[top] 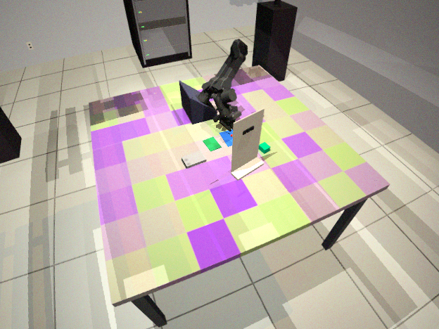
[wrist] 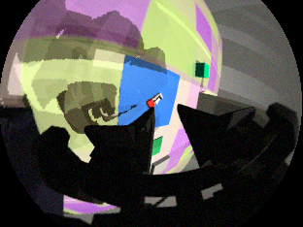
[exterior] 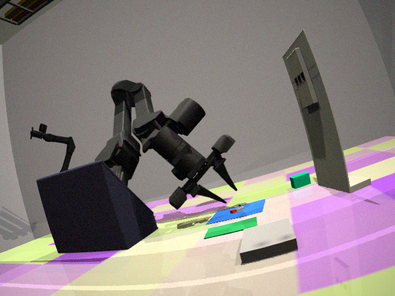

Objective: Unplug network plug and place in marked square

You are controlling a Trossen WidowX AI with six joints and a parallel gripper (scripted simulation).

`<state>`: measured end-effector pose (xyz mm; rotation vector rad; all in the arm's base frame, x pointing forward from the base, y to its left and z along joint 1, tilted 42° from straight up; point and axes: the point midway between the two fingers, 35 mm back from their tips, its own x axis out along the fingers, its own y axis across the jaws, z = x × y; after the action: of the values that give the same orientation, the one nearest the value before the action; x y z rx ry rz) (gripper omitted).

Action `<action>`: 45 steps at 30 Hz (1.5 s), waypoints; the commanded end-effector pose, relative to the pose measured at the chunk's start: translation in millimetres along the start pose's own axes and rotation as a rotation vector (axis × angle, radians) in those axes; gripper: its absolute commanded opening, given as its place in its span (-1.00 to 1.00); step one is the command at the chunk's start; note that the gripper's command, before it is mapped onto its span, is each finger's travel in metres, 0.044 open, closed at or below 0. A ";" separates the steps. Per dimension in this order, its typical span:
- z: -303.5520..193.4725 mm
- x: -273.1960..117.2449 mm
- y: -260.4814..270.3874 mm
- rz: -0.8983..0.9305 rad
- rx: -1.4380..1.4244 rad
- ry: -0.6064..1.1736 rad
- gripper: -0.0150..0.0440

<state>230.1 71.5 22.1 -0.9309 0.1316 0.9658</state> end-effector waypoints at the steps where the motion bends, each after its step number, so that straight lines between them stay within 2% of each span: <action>1: 0.5 -2.0 -0.4 0.000 -0.006 -0.004 0.04; 45: -10.7 -26.3 -18.8 0.026 -0.013 0.014 0.04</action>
<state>230.5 44.5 36.0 -0.9423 0.1586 0.9860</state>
